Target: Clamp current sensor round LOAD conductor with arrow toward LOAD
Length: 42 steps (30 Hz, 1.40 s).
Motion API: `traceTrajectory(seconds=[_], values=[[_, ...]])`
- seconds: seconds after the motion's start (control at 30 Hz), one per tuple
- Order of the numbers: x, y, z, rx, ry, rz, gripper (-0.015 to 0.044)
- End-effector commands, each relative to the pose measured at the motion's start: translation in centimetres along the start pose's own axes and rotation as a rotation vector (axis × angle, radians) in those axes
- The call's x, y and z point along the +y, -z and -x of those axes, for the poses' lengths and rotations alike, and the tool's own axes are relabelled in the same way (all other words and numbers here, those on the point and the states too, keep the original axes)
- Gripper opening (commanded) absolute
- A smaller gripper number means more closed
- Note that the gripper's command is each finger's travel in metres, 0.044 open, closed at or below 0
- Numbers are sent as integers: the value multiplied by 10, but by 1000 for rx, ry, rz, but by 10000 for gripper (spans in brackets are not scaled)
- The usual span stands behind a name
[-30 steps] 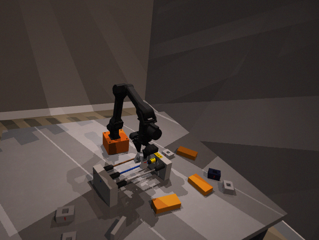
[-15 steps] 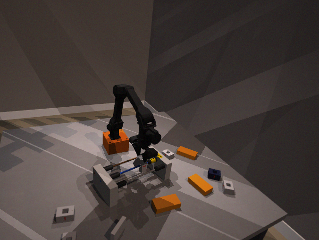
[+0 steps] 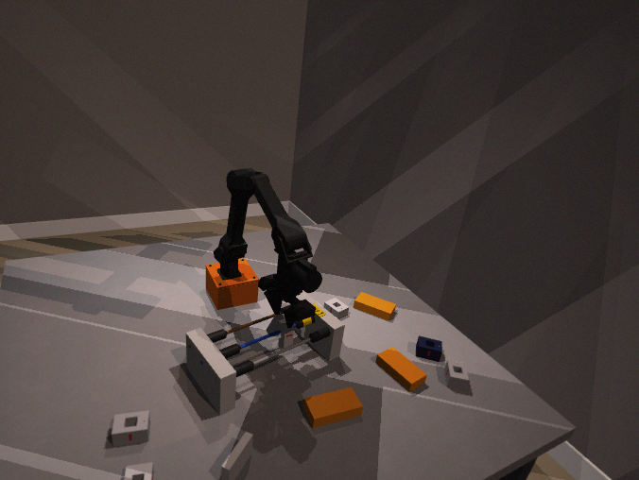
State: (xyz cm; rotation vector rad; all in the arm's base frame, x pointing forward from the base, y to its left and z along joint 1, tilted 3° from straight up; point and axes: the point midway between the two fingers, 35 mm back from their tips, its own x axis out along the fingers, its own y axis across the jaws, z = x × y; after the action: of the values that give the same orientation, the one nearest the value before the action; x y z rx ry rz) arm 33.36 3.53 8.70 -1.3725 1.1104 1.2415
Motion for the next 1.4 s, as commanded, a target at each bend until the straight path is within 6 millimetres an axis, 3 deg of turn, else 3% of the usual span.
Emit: traceTrajectory(seconds=[0.0, 1.2, 1.37], values=[[0, 0, 1, 0, 0, 0, 0], [0, 0, 1, 0, 0, 0, 0], [0, 0, 1, 0, 0, 0, 131]])
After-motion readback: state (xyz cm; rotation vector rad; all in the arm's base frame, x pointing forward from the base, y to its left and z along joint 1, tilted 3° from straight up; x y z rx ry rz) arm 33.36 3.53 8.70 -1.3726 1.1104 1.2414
